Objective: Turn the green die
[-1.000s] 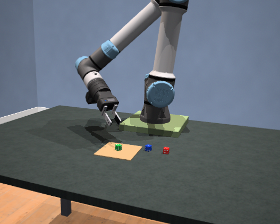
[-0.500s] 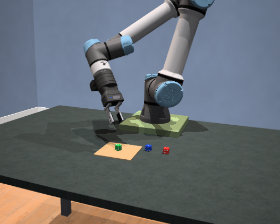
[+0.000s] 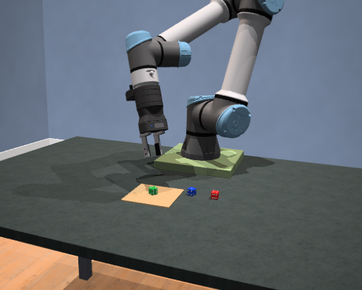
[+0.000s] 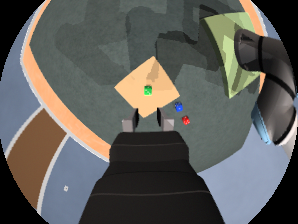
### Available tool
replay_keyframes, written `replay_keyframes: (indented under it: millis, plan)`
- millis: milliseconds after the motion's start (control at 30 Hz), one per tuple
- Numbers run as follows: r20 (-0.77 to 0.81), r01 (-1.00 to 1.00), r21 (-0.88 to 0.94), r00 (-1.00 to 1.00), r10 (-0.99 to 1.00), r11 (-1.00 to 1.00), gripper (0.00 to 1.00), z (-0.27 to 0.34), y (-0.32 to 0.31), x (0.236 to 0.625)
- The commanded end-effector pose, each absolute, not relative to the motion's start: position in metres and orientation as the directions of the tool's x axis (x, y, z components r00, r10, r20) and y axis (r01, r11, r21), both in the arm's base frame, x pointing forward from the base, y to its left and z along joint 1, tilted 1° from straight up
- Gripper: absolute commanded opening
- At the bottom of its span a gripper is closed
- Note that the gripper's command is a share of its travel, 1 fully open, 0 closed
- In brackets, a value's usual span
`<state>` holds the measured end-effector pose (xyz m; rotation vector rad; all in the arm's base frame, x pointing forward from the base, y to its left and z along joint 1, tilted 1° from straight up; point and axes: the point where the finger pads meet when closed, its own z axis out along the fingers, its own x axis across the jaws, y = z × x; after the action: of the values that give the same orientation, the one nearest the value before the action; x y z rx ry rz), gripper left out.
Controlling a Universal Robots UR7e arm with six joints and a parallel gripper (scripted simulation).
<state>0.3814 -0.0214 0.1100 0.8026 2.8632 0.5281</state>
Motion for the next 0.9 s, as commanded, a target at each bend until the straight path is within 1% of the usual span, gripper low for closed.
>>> replay_keyframes:
  millis: [0,333,733,767,867]
  plan:
    - [-0.009,0.513,0.220,-0.850,0.527,0.830,0.70,0.113,-0.016,0.384]
    - [-0.022,0.526,0.051,-0.849,0.528,0.849,0.70,0.121,-0.009,0.389]
    - [-0.029,0.527,0.016,-0.849,0.528,0.849,0.70,0.123,-0.008,0.391]
    - [-0.029,0.527,0.016,-0.849,0.528,0.849,1.00,0.123,-0.008,0.391]
    - [-0.029,0.527,0.016,-0.849,0.528,0.849,1.00,0.123,-0.008,0.391]
